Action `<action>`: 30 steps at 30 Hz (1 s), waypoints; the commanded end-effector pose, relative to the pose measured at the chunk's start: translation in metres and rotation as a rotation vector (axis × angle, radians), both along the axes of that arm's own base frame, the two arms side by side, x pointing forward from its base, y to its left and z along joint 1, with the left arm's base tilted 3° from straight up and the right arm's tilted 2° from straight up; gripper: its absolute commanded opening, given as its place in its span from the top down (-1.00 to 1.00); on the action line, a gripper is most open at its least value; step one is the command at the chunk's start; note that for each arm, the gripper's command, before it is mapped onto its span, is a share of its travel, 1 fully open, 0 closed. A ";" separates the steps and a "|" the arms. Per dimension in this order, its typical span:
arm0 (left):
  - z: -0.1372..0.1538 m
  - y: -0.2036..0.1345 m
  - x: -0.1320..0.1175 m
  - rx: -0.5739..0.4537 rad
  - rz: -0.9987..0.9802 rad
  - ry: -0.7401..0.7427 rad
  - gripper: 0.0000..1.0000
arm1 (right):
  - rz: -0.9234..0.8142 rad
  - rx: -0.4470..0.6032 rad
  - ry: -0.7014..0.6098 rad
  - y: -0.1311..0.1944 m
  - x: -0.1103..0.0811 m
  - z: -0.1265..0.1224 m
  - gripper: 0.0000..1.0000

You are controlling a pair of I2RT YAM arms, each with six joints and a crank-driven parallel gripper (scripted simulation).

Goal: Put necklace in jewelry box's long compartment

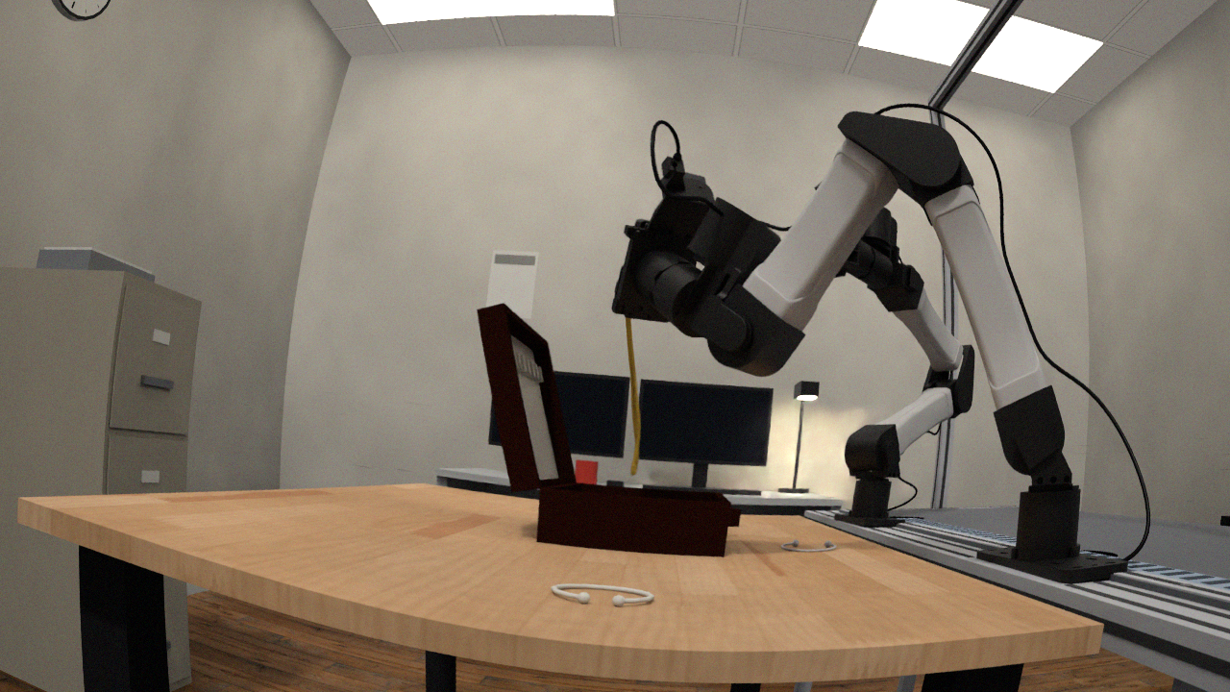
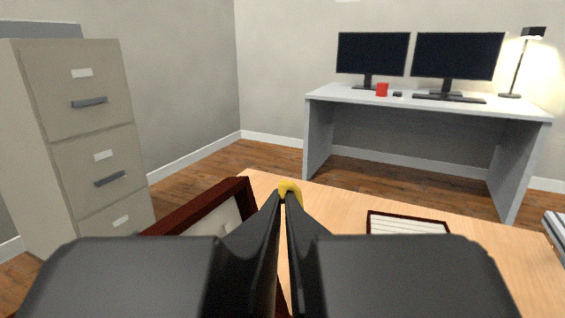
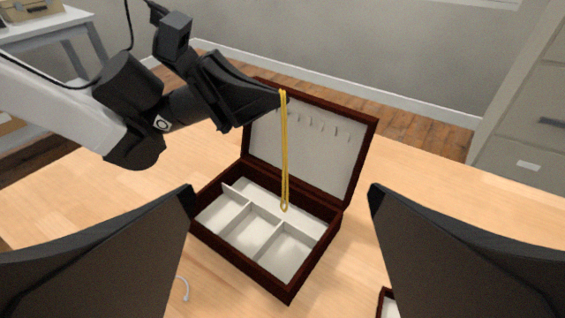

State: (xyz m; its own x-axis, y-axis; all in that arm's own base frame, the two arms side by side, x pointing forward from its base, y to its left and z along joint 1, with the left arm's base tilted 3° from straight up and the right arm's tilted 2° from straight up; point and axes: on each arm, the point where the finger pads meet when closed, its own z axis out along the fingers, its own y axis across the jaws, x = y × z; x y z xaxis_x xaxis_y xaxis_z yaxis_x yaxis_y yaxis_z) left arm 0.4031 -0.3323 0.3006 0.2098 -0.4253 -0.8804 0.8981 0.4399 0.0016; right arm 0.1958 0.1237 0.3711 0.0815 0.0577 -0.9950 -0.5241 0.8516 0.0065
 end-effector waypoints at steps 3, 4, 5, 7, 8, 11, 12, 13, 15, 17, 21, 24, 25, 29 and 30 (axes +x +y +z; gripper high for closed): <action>0.040 0.009 -0.012 -0.050 0.004 -0.040 1.00 | -0.003 -0.013 0.015 0.000 0.000 -0.003 -1.00; 0.040 0.009 -0.012 -0.050 0.004 -0.040 1.00 | -0.003 -0.013 0.015 0.000 0.000 -0.003 -1.00; 0.040 0.009 -0.012 -0.050 0.004 -0.040 1.00 | -0.003 -0.013 0.015 0.000 0.000 -0.003 -1.00; 0.040 0.009 -0.012 -0.050 0.004 -0.040 1.00 | -0.003 -0.013 0.015 0.000 0.000 -0.003 -1.00; 0.040 0.009 -0.012 -0.050 0.004 -0.040 1.00 | -0.003 -0.013 0.015 0.000 0.000 -0.003 -1.00; 0.045 0.011 -0.014 -0.059 0.008 -0.078 1.00 | -0.003 -0.013 0.015 0.000 0.000 -0.003 -1.00; 0.030 0.009 -0.010 -0.040 0.014 -0.062 1.00 | -0.003 -0.013 0.015 0.000 0.000 -0.003 -1.00; 0.028 0.010 -0.010 -0.037 0.015 -0.068 1.00 | -0.003 -0.013 0.015 0.000 0.000 -0.003 -1.00; 0.014 0.008 -0.006 -0.020 0.019 -0.061 1.00 | -0.003 -0.013 0.015 0.000 0.000 -0.003 -1.00; 0.005 0.007 -0.004 -0.007 0.020 -0.063 1.00 | -0.003 -0.013 0.015 0.000 0.000 -0.003 -1.00; -0.015 0.006 0.000 0.019 0.024 -0.059 1.00 | -0.003 -0.013 0.015 0.000 0.000 -0.003 -1.00; -0.027 0.006 0.003 0.034 0.028 -0.055 1.00 | -0.003 -0.013 0.015 0.000 0.000 -0.003 -1.00; -0.027 0.006 0.003 0.034 0.028 -0.055 1.00 | -0.003 -0.013 0.015 0.000 0.000 -0.003 -1.00; -0.037 0.005 0.005 0.047 0.031 -0.049 1.00 | -0.003 -0.013 0.015 0.000 0.000 -0.003 -1.00; -0.041 0.005 0.006 0.052 0.032 -0.043 1.00 | -0.003 -0.013 0.015 0.000 0.000 -0.003 -1.00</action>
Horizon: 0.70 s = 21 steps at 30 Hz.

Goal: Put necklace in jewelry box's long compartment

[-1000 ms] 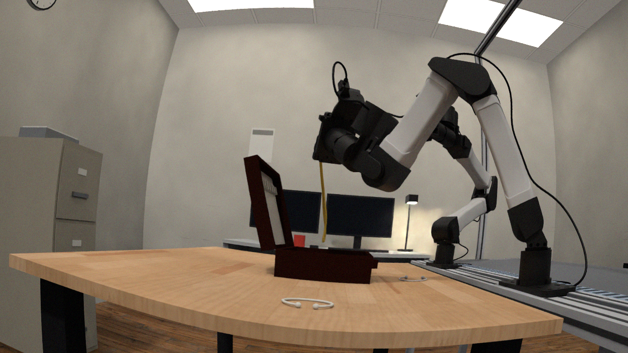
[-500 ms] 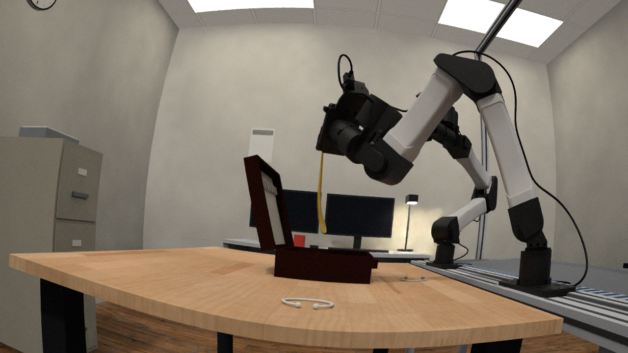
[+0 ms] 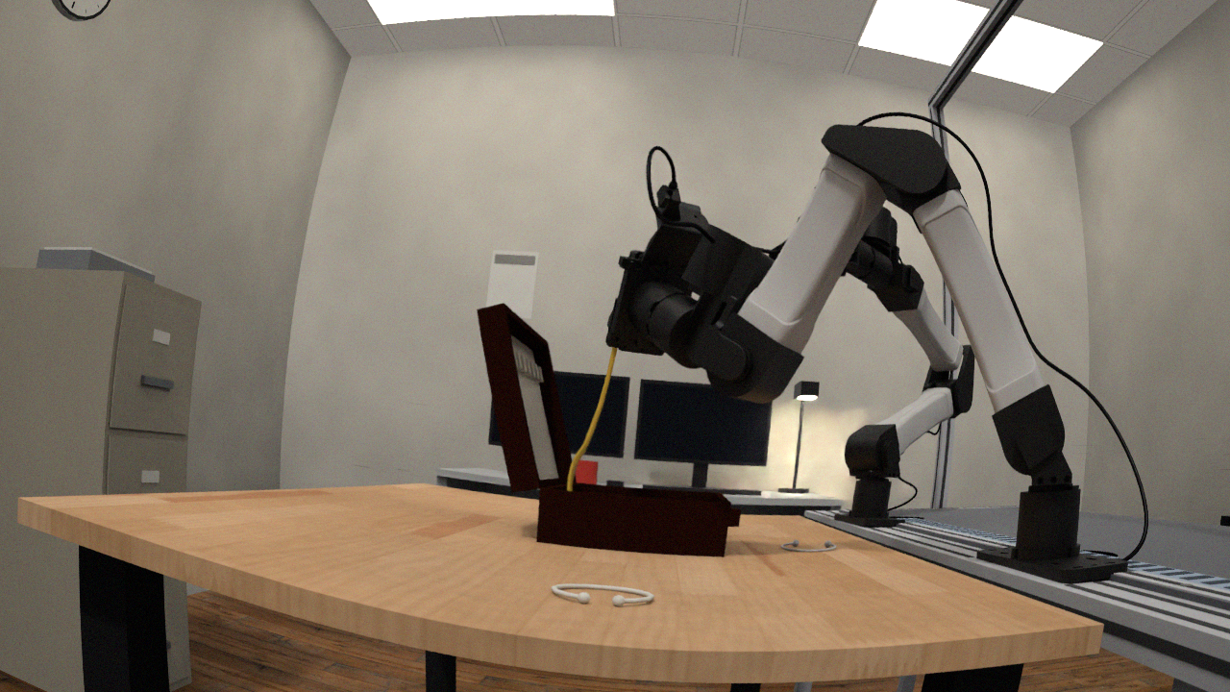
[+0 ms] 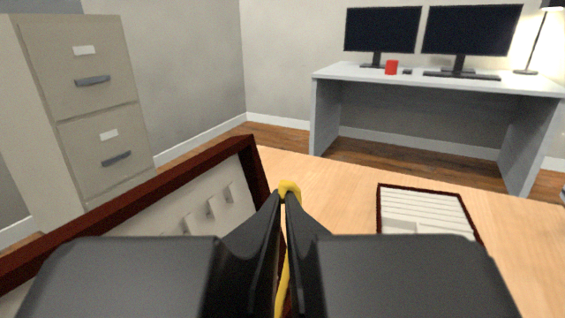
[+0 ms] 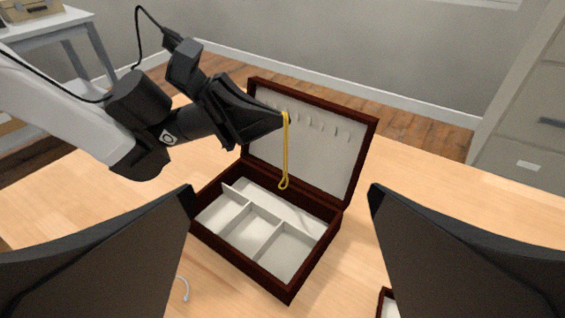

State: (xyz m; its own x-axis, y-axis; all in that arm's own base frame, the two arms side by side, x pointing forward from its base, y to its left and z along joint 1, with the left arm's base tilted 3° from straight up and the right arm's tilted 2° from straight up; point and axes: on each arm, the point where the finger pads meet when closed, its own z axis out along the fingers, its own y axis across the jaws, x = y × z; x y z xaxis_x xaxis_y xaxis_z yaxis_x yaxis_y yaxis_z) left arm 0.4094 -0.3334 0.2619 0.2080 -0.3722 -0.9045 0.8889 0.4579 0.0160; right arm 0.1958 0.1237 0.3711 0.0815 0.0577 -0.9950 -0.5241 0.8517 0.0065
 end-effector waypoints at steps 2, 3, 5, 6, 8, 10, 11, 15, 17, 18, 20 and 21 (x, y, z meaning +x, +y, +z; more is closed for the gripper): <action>-0.008 0.006 0.001 0.006 0.011 -0.048 1.00 | -0.003 -0.013 0.015 0.000 0.000 -0.003 -1.00; -0.012 0.005 0.002 0.011 0.012 -0.044 1.00 | -0.003 -0.013 0.015 0.000 0.000 -0.003 -1.00; -0.015 0.005 0.003 0.015 0.013 -0.039 1.00 | -0.003 -0.013 0.015 0.000 0.000 -0.003 -1.00; -0.017 0.005 0.004 0.017 0.013 -0.037 1.00 | -0.003 -0.013 0.015 0.000 0.000 -0.003 -1.00; -0.018 0.005 0.004 0.019 0.013 -0.034 1.00 | -0.003 -0.013 0.015 0.000 0.000 -0.003 -1.00; -0.017 0.005 0.004 0.017 0.013 -0.036 1.00 | -0.003 -0.013 0.015 0.000 0.000 -0.003 -1.00; -0.013 0.005 0.004 0.012 0.013 -0.045 1.00 | -0.003 -0.013 0.015 0.000 0.000 -0.003 -1.00; -0.012 0.005 0.004 0.011 0.013 -0.046 1.00 | -0.003 -0.013 0.015 0.000 0.000 -0.003 -1.00; 0.004 0.008 -0.002 -0.007 0.010 -0.065 1.00 | -0.003 -0.013 0.015 0.000 0.000 -0.003 -1.00; 0.009 0.009 -0.004 -0.017 0.005 -0.064 1.00 | -0.003 -0.013 0.015 0.000 0.000 -0.003 -1.00; 0.013 0.010 -0.005 -0.020 0.004 -0.066 1.00 | -0.003 -0.013 0.015 0.000 0.000 -0.003 -1.00; 0.013 0.010 -0.005 -0.020 0.004 -0.066 1.00 | -0.003 -0.013 0.015 0.000 0.000 -0.003 -1.00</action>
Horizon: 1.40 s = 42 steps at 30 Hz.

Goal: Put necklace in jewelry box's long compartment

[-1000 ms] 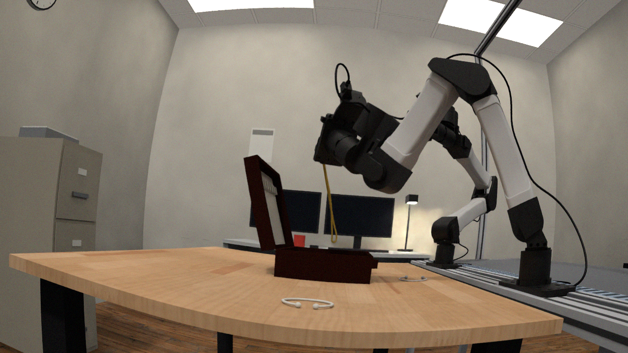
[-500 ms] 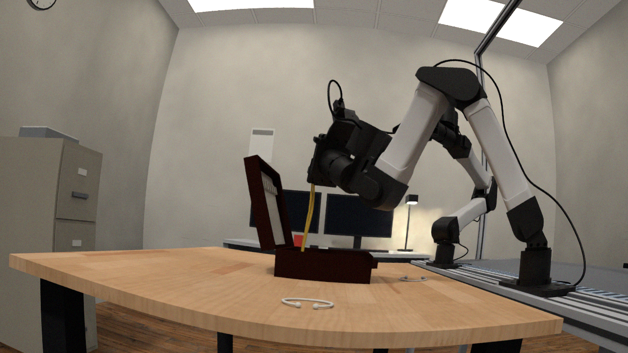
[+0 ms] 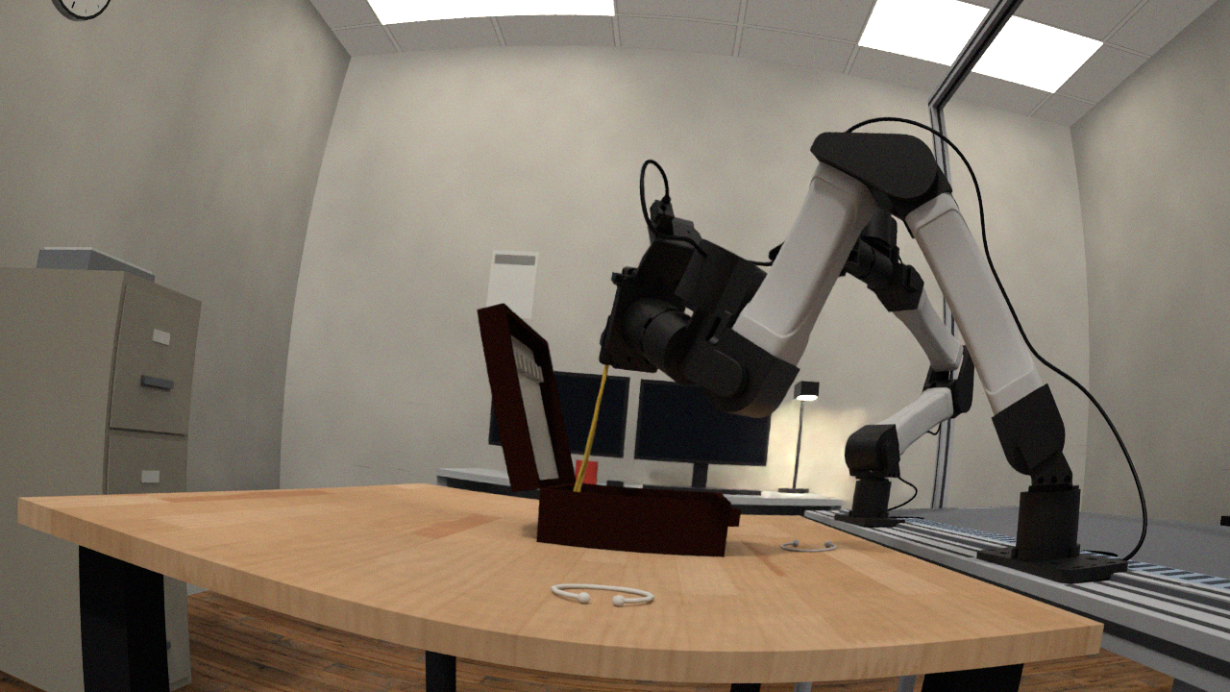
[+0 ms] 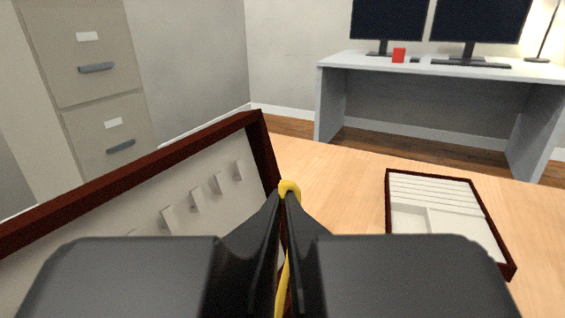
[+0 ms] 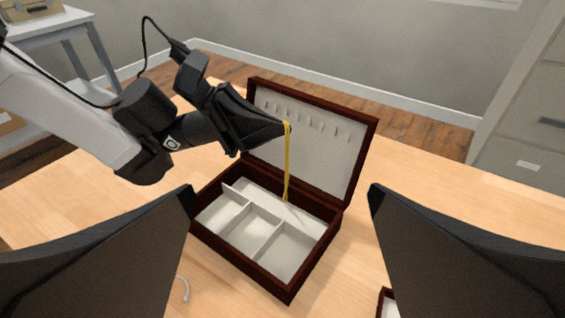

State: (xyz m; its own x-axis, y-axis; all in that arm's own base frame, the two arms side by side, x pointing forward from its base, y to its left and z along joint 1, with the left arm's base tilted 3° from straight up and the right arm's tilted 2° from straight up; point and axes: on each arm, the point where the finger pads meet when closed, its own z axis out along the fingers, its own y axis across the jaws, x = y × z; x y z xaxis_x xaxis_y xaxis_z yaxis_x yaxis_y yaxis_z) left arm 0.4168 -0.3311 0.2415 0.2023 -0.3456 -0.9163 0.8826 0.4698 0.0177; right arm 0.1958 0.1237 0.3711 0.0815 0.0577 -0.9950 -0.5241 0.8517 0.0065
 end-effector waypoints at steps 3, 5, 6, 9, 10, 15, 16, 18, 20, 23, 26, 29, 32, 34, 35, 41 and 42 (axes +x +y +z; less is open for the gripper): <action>0.033 0.008 -0.013 -0.046 -0.010 -0.078 1.00 | -0.003 -0.013 0.015 0.000 0.000 -0.003 -1.00; 0.033 0.008 -0.013 -0.046 -0.010 -0.078 1.00 | -0.003 -0.013 0.015 0.000 0.000 -0.003 -1.00; 0.028 0.005 -0.009 -0.043 -0.004 -0.074 1.00 | -0.003 -0.013 0.015 0.000 0.000 -0.003 -1.00; 0.033 0.008 -0.013 -0.046 -0.010 -0.078 1.00 | -0.003 -0.013 0.015 0.000 0.000 -0.003 -1.00; 0.033 0.008 -0.013 -0.046 -0.010 -0.077 1.00 | -0.003 -0.013 0.015 0.000 0.000 -0.003 -1.00; 0.027 0.012 -0.012 -0.031 -0.005 -0.076 1.00 | -0.003 -0.013 0.015 0.000 0.000 -0.003 -1.00; 0.025 0.013 -0.012 -0.026 -0.004 -0.073 1.00 | -0.003 -0.013 0.015 0.000 0.000 -0.003 -1.00; 0.019 0.016 -0.011 -0.012 0.001 -0.070 1.00 | -0.003 -0.013 0.015 0.000 0.000 -0.003 -1.00; 0.013 0.020 -0.011 0.001 0.004 -0.063 1.00 | -0.003 -0.013 0.015 0.000 0.000 -0.003 -1.00; -0.011 0.024 -0.007 0.035 0.008 -0.029 1.00 | -0.003 -0.013 0.015 0.000 0.000 -0.003 -1.00; -0.016 0.026 -0.006 0.045 0.010 -0.023 1.00 | -0.003 -0.013 0.015 0.000 0.000 -0.003 -1.00; -0.044 0.034 -0.003 0.087 0.015 0.017 1.00 | -0.003 -0.013 0.015 0.000 0.000 -0.003 -1.00; -0.064 0.043 -0.002 0.122 0.019 0.039 1.00 | -0.003 -0.013 0.015 0.000 0.000 -0.003 -1.00; -0.077 0.050 -0.001 0.147 0.022 0.054 1.00 | -0.003 -0.013 0.015 0.000 0.000 -0.003 -1.00; -0.084 0.054 -0.002 0.158 0.023 0.062 1.00 | -0.003 -0.013 0.015 0.000 0.000 -0.003 -1.00; -0.117 0.076 -0.002 0.219 0.026 0.099 1.00 | -0.003 -0.013 0.015 0.000 0.000 -0.003 -1.00; -0.117 0.076 -0.002 0.219 0.026 0.099 1.00 | -0.003 -0.013 0.015 0.000 0.000 -0.003 -1.00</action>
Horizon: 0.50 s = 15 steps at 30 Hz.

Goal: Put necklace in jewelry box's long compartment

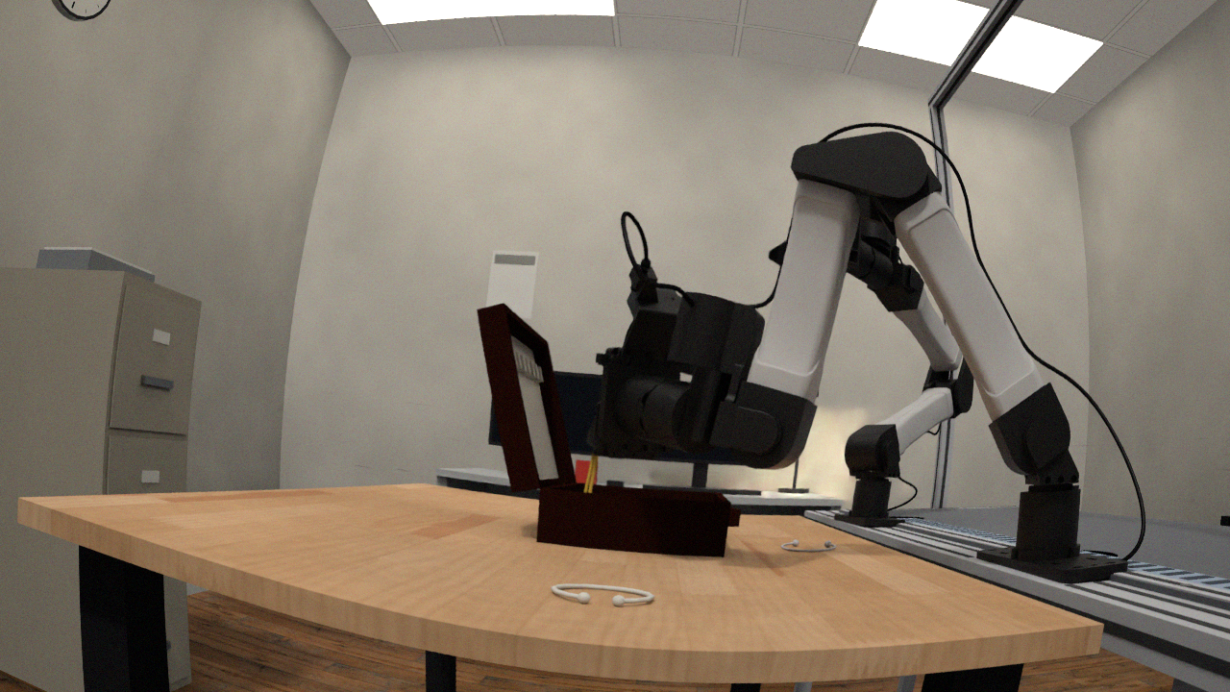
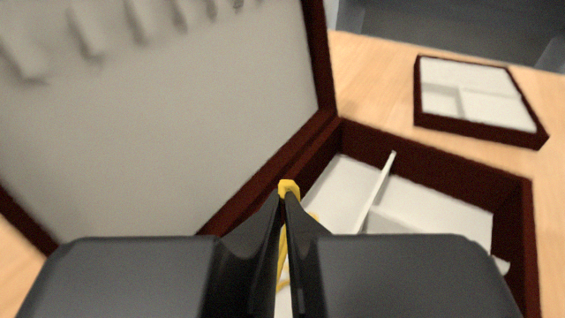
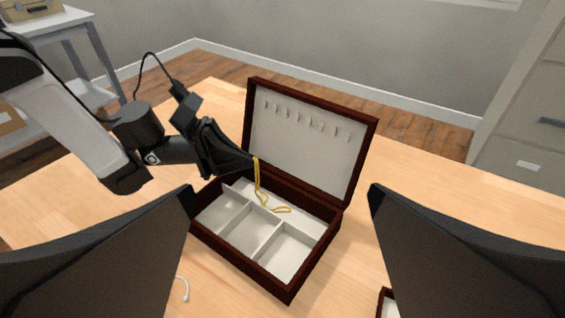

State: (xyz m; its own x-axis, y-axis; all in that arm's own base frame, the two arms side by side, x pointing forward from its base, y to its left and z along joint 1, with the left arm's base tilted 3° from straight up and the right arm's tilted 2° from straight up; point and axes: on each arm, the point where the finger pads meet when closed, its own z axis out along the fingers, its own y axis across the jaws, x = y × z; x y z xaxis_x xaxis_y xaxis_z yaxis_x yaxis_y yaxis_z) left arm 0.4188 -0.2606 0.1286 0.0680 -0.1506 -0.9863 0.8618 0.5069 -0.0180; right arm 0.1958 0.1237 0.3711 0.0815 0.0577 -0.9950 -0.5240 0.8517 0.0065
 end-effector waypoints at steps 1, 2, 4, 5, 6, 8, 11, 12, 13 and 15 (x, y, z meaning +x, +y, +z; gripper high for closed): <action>-0.004 0.006 -0.004 0.021 -0.023 -0.050 1.00 | -0.003 -0.013 0.015 0.000 0.000 -0.003 -1.00; -0.008 0.011 -0.004 0.028 -0.023 -0.045 1.00 | -0.003 -0.013 0.015 0.000 0.000 -0.003 -1.00; -0.016 0.016 -0.004 0.042 -0.023 -0.036 1.00 | -0.003 -0.013 0.015 0.000 0.000 -0.003 -1.00; -0.020 0.018 -0.004 0.048 -0.023 -0.033 1.00 | -0.003 -0.013 0.015 0.000 0.000 -0.003 -1.00; -0.023 0.020 -0.004 0.053 -0.023 -0.029 1.00 | -0.003 -0.013 0.015 0.000 0.000 -0.003 -1.00; -0.028 0.023 -0.004 0.062 -0.023 -0.024 1.00 | -0.003 -0.013 0.015 0.000 0.000 -0.003 -1.00; -0.033 0.028 -0.004 0.070 -0.023 -0.019 1.00 | -0.003 -0.013 0.015 0.000 0.000 -0.003 -1.00; -0.034 0.029 -0.004 0.071 -0.023 -0.019 1.00 | -0.003 -0.013 0.015 0.000 0.000 -0.003 -1.00; -0.033 0.029 -0.003 0.071 -0.023 -0.022 1.00 | -0.003 -0.013 0.015 0.000 0.000 -0.003 -1.00; -0.030 0.029 -0.003 0.070 -0.023 -0.030 1.00 | -0.003 -0.013 0.015 0.000 0.000 -0.003 -1.00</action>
State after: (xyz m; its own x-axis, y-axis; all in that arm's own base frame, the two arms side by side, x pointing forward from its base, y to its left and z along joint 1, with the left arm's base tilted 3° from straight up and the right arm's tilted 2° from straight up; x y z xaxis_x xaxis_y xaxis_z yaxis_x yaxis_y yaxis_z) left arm 0.4183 -0.2334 0.0936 0.0408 -0.0853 -0.9955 0.8663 0.4995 -0.0073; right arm 0.1958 0.1237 0.3711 0.0815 0.0577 -0.9950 -0.5240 0.8517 0.0065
